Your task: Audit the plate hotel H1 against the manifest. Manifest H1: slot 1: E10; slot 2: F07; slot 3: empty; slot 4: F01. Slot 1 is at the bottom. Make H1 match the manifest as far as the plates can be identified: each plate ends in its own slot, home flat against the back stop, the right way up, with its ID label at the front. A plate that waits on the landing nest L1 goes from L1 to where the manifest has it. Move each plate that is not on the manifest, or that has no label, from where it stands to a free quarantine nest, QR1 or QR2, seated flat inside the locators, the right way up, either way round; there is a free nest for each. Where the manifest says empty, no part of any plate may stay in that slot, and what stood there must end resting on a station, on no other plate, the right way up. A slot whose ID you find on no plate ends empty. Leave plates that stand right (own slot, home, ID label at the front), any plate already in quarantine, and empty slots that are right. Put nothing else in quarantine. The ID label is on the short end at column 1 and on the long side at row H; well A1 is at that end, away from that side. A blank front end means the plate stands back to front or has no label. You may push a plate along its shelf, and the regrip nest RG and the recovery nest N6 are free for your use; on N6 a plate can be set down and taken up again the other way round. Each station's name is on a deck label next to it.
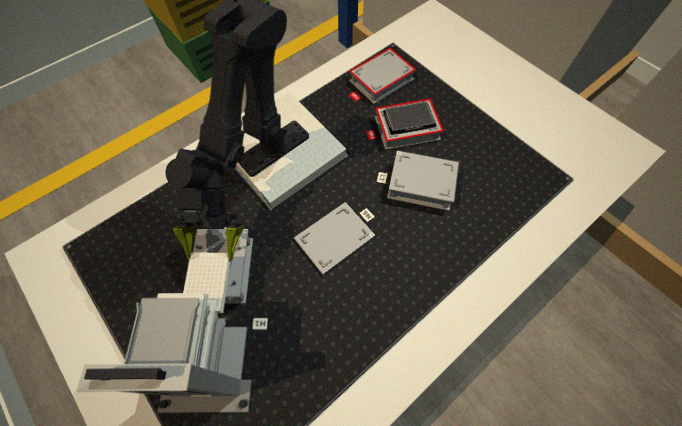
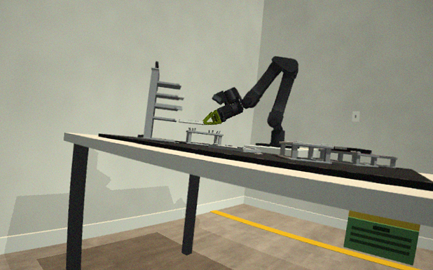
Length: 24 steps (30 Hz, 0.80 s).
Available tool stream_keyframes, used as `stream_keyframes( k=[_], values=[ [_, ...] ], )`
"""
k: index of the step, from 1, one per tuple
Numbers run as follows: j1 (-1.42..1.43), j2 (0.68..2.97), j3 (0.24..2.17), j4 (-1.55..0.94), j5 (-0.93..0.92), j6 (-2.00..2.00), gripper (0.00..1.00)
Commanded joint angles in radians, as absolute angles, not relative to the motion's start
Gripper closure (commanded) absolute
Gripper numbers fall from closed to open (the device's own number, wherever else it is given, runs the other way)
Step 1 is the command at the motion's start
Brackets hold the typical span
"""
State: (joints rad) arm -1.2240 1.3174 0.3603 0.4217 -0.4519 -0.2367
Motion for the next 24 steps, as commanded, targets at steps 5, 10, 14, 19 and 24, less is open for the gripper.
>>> stream_keyframes(
  k=[5, 10, 14, 19, 24],
  values=[
    [-1.249, 1.272, 0.342, 0.401, -0.483, -0.253, 0.14],
    [-1.266, 1.246, 0.323, 0.389, -0.498, -0.263, 0.14],
    [-1.273, 1.238, 0.315, 0.387, -0.504, -0.267, 0.14],
    [-1.291, 1.218, 0.294, 0.382, -0.519, -0.278, 0.14],
    [-1.311, 1.197, 0.274, 0.375, -0.536, -0.29, 0.14]
  ],
)
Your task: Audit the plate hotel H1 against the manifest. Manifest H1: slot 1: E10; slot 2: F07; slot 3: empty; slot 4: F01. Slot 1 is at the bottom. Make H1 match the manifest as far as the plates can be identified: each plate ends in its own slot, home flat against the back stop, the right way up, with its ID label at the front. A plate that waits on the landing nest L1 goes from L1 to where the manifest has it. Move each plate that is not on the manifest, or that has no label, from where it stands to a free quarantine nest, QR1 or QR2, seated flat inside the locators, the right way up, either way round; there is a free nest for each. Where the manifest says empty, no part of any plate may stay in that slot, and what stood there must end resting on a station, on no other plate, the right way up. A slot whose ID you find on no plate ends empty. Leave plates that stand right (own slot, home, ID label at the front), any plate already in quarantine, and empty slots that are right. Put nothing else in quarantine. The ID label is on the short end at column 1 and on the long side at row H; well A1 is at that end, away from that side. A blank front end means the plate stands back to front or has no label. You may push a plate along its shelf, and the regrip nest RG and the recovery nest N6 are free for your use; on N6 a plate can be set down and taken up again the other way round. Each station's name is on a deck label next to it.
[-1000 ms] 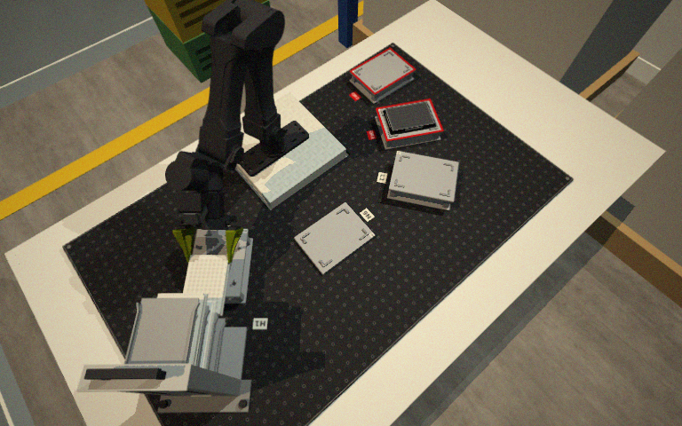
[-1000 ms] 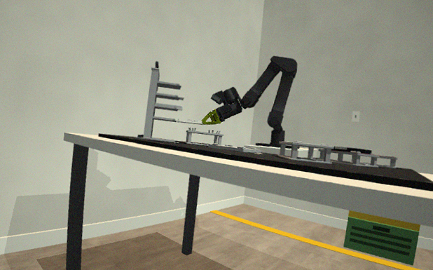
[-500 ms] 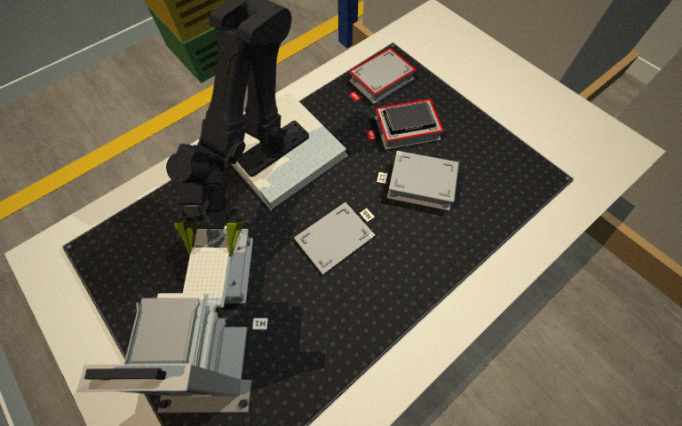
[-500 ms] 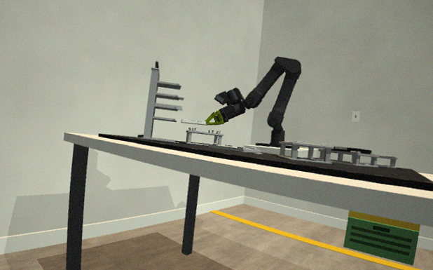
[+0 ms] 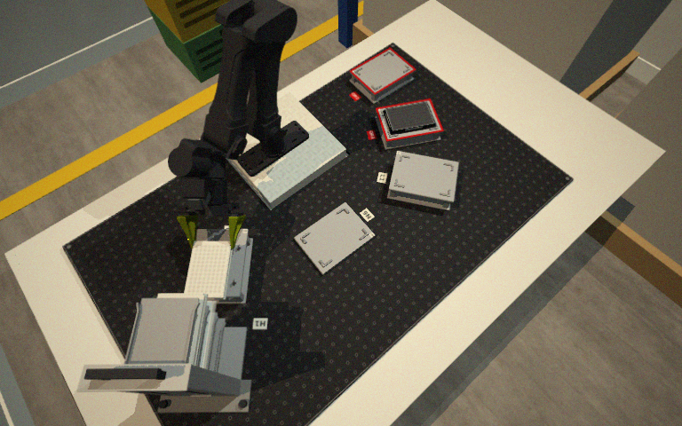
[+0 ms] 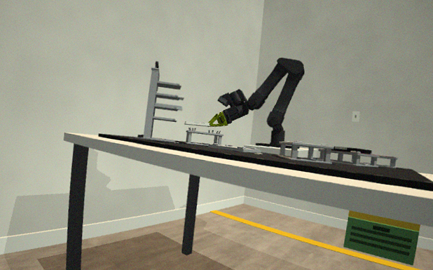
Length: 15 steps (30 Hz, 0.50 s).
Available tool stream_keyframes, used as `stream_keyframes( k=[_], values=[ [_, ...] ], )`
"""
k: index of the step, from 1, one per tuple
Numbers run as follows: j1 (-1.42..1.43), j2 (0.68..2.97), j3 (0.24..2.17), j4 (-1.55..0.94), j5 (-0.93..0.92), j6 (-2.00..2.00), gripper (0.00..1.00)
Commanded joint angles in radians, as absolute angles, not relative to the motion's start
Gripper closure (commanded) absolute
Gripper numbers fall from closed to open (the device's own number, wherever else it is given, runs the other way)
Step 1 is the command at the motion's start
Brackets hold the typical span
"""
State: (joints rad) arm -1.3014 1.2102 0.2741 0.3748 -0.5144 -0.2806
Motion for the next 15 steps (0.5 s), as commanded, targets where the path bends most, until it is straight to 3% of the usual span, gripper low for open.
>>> stream_keyframes(
  k=[1, 15],
  values=[
    [-1.315, 1.192, 0.27, 0.373, -0.539, -0.292, 0.14],
    [-1.366, 1.14, 0.224, 0.349, -0.583, -0.325, 0.14]
  ],
)
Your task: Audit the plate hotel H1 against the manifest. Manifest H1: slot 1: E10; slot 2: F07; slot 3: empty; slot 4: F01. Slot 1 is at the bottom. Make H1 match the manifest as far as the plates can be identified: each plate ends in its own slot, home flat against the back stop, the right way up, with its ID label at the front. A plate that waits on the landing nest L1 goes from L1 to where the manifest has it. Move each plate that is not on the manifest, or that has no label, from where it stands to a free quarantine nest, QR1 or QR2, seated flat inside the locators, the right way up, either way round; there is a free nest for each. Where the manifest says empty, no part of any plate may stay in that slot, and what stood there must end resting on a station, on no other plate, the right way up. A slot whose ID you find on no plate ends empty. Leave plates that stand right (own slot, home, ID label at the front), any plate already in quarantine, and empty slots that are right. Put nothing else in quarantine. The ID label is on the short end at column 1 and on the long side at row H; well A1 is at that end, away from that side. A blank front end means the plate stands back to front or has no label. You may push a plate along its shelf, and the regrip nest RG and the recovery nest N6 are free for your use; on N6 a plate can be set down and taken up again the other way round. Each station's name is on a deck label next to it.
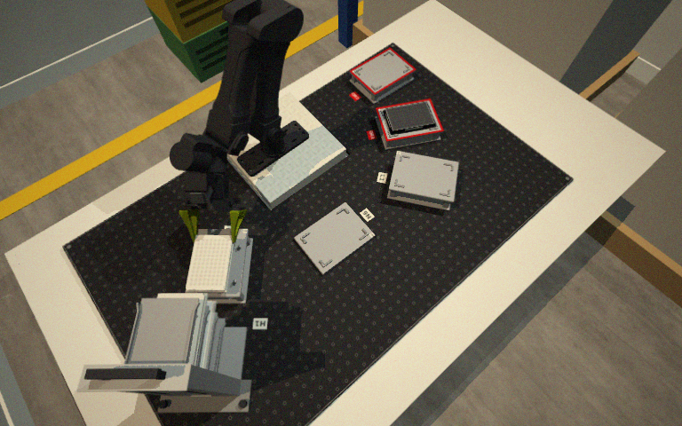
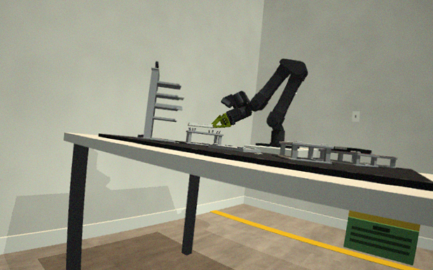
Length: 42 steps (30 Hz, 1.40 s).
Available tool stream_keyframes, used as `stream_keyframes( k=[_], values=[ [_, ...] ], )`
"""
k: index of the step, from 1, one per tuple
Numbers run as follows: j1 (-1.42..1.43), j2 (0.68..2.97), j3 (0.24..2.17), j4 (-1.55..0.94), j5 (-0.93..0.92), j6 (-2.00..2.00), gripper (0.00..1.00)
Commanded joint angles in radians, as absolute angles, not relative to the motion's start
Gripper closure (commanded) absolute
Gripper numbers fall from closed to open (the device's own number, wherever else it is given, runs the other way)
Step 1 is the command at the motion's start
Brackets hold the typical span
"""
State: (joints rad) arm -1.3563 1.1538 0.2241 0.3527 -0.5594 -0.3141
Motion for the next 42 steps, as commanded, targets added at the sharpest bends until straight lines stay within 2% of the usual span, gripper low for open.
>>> stream_keyframes(
  k=[1, 42],
  values=[
    [-1.371, 1.136, 0.221, 0.347, -0.587, -0.328, 0.14],
    [-1.394, 1.21, 0.161, 0.471, -0.606, -0.344, 0.14]
  ],
)
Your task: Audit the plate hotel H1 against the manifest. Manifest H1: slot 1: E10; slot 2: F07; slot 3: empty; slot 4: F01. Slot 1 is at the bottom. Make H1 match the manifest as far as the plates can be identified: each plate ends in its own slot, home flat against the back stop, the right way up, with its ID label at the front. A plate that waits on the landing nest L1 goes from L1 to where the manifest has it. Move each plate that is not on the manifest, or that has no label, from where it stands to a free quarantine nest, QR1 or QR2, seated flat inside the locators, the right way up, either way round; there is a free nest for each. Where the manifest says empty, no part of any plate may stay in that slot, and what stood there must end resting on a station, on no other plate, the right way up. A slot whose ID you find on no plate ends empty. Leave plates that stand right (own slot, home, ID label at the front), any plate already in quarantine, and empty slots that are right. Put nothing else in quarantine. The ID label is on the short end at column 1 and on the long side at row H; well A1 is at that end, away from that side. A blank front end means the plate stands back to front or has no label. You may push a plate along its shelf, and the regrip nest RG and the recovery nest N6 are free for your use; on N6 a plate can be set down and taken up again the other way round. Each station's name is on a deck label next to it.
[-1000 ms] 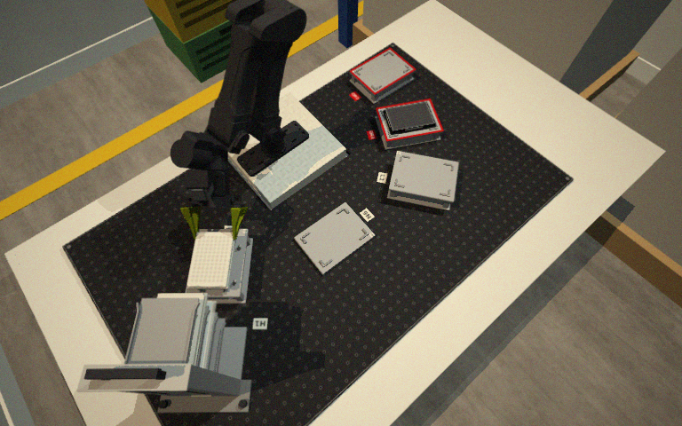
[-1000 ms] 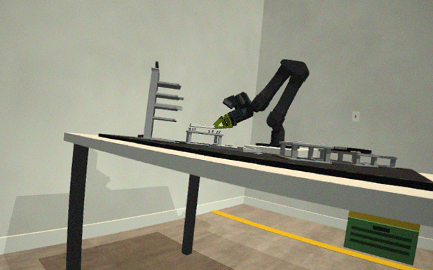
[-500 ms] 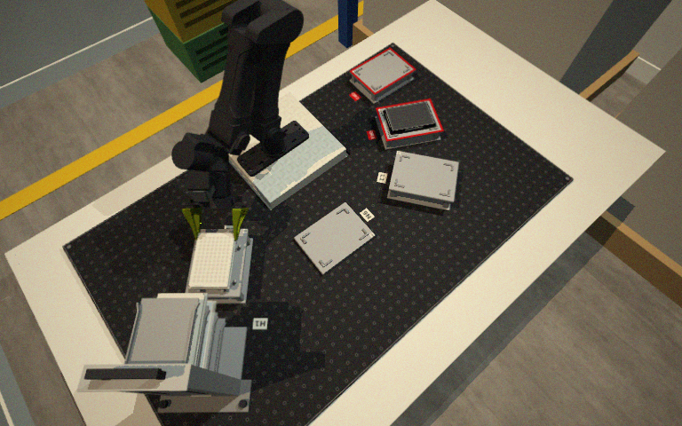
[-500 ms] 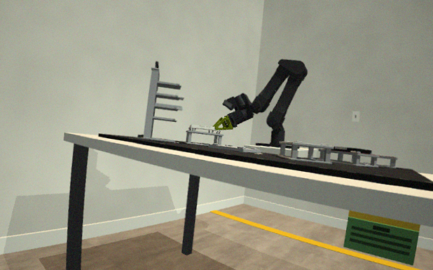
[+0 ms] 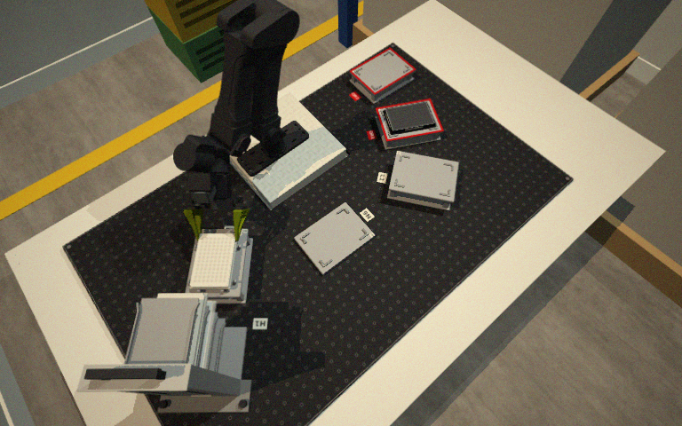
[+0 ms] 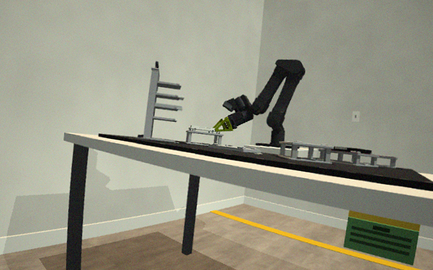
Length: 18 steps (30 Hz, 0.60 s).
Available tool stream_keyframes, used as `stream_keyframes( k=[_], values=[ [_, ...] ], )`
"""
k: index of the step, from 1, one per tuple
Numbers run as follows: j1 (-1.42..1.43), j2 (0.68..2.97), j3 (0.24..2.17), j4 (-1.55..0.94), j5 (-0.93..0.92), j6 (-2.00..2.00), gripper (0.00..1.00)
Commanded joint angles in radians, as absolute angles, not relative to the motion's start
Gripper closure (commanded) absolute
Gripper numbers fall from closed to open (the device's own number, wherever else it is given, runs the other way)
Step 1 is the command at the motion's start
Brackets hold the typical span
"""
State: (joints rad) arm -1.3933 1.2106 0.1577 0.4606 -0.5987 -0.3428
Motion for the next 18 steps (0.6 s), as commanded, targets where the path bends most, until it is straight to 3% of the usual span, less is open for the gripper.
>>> stream_keyframes(
  k=[1, 18],
  values=[
    [-1.394, 1.21, 0.161, 0.471, -0.606, -0.344, 0.14],
    [-1.396, 1.262, 0.141, 0.542, -0.607, -0.345, 0.14]
  ],
)
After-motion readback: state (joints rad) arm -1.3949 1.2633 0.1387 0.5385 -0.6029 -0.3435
